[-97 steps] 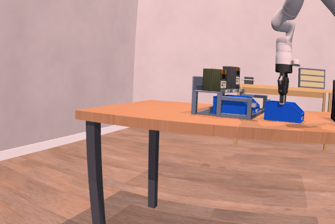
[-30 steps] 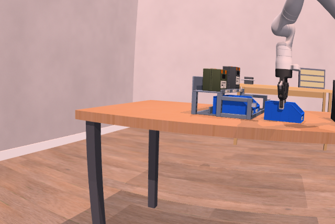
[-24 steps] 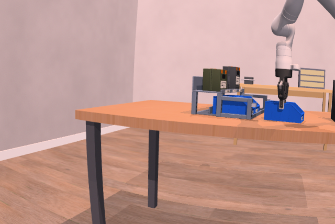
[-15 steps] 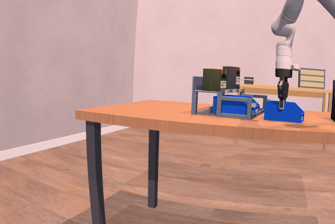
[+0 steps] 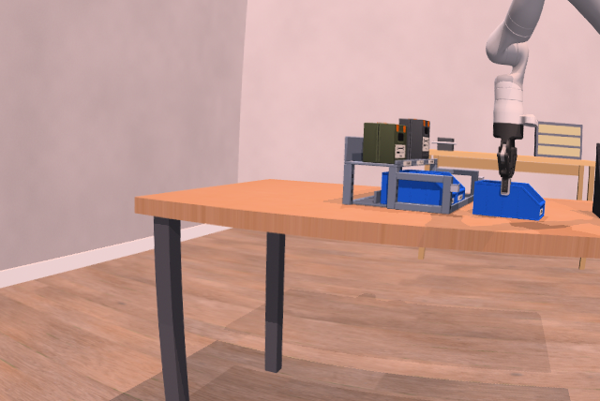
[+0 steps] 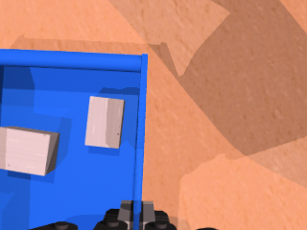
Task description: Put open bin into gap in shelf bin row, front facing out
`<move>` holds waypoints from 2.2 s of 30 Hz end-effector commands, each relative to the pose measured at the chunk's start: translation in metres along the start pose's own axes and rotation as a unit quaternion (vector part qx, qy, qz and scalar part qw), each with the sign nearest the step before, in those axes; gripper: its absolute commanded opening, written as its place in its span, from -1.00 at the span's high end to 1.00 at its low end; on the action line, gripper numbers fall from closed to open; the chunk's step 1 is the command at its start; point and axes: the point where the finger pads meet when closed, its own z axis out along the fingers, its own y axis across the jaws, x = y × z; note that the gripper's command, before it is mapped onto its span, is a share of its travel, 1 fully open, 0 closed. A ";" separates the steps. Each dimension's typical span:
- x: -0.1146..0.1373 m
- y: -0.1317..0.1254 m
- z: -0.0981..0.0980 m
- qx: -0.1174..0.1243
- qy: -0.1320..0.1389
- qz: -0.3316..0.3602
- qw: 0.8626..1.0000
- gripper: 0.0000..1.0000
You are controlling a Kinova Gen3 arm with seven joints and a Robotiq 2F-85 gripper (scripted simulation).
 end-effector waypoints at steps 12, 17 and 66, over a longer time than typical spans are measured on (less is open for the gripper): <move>-0.001 0.000 -0.001 0.000 -0.001 0.000 1.000 0.80; -0.001 0.000 -0.001 0.000 -0.001 0.000 1.000 0.80; 0.000 0.000 -0.011 0.000 -0.001 0.000 1.000 0.80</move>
